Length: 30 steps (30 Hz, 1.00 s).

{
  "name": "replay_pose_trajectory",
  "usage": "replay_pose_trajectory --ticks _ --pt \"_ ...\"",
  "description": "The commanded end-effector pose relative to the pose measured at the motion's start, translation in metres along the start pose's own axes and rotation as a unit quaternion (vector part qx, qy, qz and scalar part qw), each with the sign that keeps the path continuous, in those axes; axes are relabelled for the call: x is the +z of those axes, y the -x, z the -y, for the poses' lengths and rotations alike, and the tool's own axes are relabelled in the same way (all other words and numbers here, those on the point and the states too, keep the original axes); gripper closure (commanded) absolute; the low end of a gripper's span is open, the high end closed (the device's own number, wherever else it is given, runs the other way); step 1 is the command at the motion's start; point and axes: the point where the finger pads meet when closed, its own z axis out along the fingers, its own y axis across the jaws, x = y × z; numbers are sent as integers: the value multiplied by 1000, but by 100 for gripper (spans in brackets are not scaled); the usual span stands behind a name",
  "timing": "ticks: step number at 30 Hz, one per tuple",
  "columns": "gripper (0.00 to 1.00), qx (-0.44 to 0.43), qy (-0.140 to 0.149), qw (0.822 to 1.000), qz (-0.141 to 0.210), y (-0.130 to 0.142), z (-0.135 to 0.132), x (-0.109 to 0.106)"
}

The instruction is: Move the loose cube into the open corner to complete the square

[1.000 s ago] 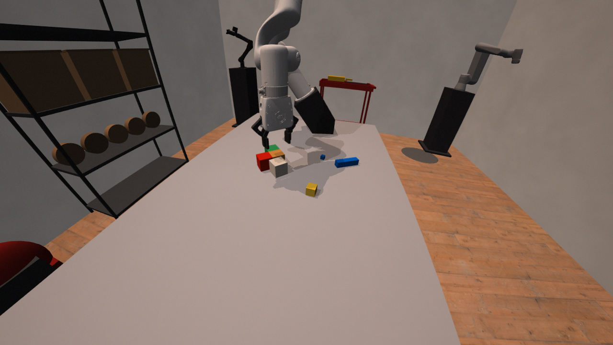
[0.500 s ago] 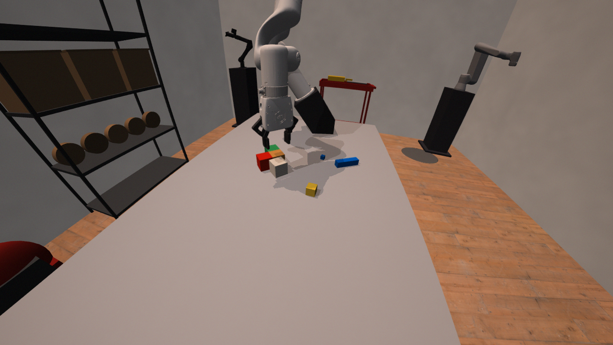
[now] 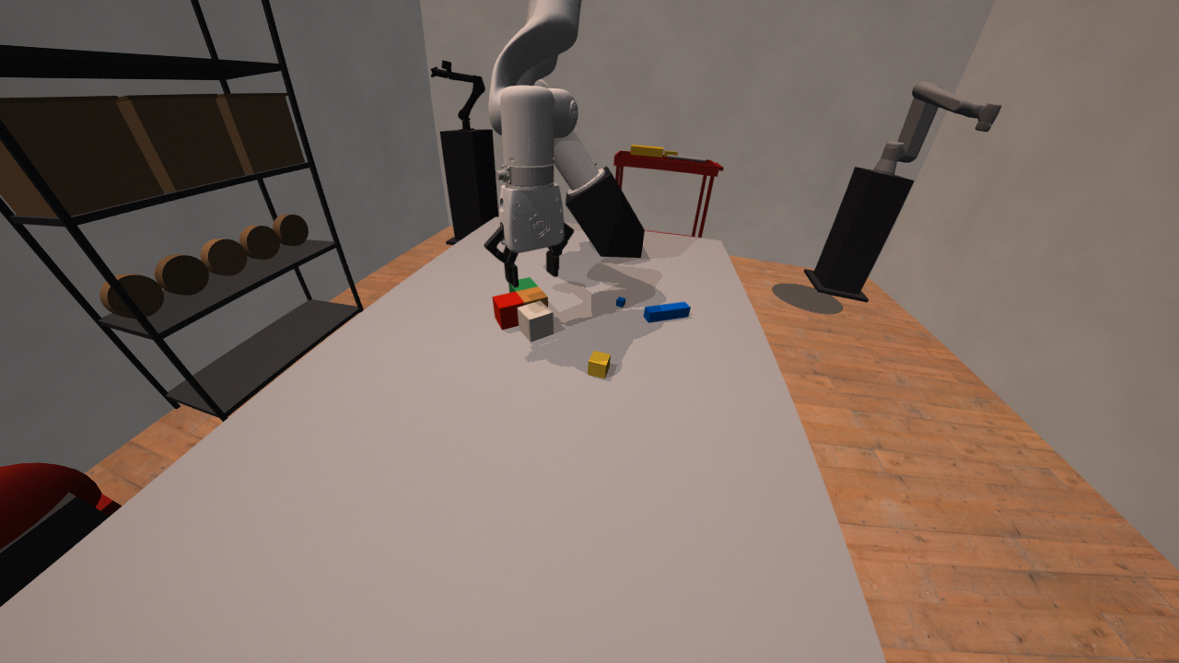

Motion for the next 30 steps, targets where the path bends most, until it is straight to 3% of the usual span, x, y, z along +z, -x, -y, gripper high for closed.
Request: replay_pose_trajectory --ticks 1,30 --pt "18 0 -1 1000 2 1 1 -1" --pt "18 0 -1 1000 2 2 1 15"
